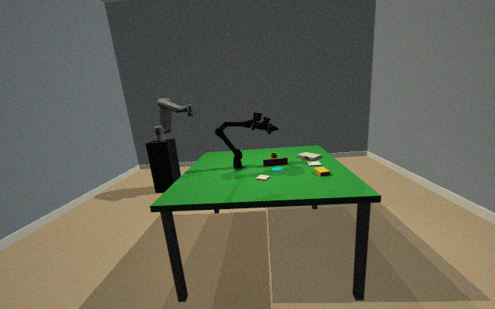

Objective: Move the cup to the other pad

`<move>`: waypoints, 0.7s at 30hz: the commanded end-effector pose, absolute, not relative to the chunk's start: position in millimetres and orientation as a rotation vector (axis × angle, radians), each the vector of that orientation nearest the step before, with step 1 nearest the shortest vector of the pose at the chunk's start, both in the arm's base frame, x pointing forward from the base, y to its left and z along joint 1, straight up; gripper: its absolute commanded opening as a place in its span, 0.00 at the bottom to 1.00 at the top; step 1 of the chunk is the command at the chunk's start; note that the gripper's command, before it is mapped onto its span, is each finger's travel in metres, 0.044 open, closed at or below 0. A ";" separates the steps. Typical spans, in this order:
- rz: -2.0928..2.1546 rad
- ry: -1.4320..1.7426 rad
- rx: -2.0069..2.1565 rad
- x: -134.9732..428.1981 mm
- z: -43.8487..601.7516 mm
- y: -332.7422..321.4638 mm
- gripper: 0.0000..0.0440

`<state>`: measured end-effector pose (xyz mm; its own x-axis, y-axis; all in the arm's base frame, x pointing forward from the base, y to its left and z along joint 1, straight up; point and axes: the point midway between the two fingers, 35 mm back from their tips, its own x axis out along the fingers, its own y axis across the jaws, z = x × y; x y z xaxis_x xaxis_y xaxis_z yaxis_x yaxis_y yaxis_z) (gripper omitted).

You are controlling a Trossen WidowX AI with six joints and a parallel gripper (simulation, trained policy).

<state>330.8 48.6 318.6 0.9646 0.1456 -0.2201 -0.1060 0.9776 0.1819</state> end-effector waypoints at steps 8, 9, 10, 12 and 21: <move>0.150 0.366 0.288 336.9 320.2 67.8 0.29; 0.150 0.380 0.299 337.4 319.9 69.5 0.29; 0.150 0.393 0.310 337.8 319.6 71.1 0.30; 0.149 0.421 0.333 338.6 318.9 74.4 0.30; 0.132 0.549 0.436 340.9 314.8 89.0 0.32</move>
